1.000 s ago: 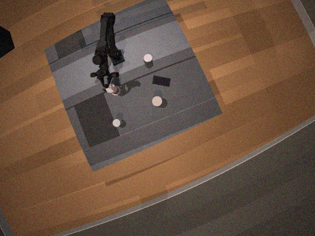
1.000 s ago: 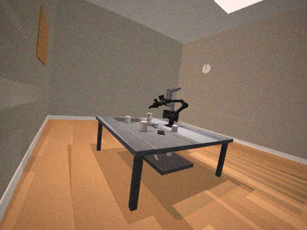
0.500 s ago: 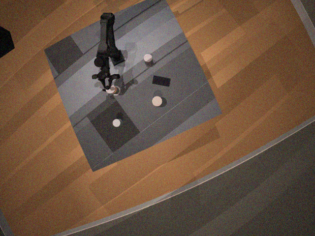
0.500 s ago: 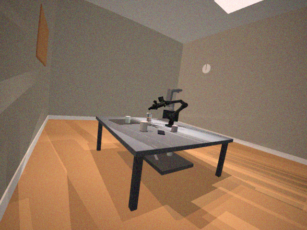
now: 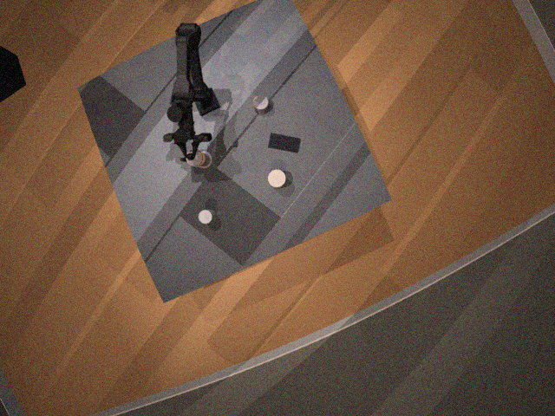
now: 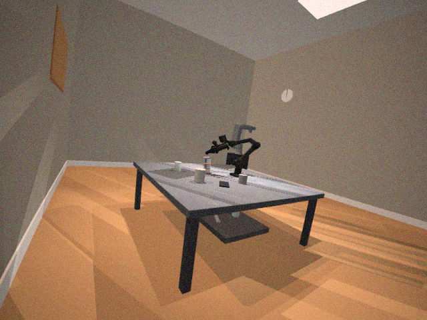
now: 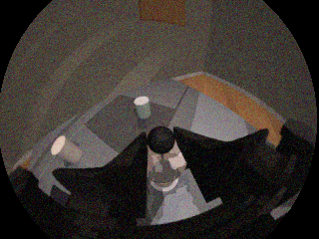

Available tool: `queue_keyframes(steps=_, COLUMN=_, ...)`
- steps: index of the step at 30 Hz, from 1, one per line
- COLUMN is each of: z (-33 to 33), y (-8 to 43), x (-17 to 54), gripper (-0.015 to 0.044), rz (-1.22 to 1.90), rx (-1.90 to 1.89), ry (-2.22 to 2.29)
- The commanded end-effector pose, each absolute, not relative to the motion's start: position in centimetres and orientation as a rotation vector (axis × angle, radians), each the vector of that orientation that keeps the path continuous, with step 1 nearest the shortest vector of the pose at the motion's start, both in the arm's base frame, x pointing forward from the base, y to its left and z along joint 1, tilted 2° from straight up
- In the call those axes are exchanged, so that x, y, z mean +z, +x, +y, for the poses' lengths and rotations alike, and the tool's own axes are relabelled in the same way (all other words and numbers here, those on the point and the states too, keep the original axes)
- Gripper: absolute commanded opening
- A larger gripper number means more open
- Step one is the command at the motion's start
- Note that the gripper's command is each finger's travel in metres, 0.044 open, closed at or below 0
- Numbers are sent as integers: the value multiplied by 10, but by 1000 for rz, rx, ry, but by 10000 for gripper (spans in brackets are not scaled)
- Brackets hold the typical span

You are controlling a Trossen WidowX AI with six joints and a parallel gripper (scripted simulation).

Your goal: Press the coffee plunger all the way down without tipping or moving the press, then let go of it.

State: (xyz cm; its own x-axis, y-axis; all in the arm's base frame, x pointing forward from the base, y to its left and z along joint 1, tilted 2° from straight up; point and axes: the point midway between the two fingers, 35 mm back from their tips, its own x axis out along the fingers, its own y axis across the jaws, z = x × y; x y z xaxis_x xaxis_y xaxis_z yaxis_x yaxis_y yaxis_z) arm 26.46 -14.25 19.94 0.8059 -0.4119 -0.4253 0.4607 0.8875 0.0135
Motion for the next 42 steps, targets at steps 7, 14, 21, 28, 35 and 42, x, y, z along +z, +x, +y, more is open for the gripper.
queue_keyframes(steps=7, z=-143, y=266, x=183, gripper=130, rz=475, rx=-468, ry=142)
queue_keyframes(steps=14, z=-143, y=267, x=183, gripper=130, rz=475, rx=-468, ry=142)
queue_keyframes(steps=21, z=-144, y=268, x=183, gripper=130, rz=475, rx=-468, ry=142)
queue_keyframes(steps=28, z=-145, y=269, x=184, gripper=130, rz=475, rx=-468, ry=142)
queue_keyframes(steps=35, z=-145, y=270, x=184, gripper=130, rz=475, rx=-468, ry=142)
queue_keyframes(steps=42, z=-146, y=270, x=190, gripper=130, rz=454, rx=-467, ry=127)
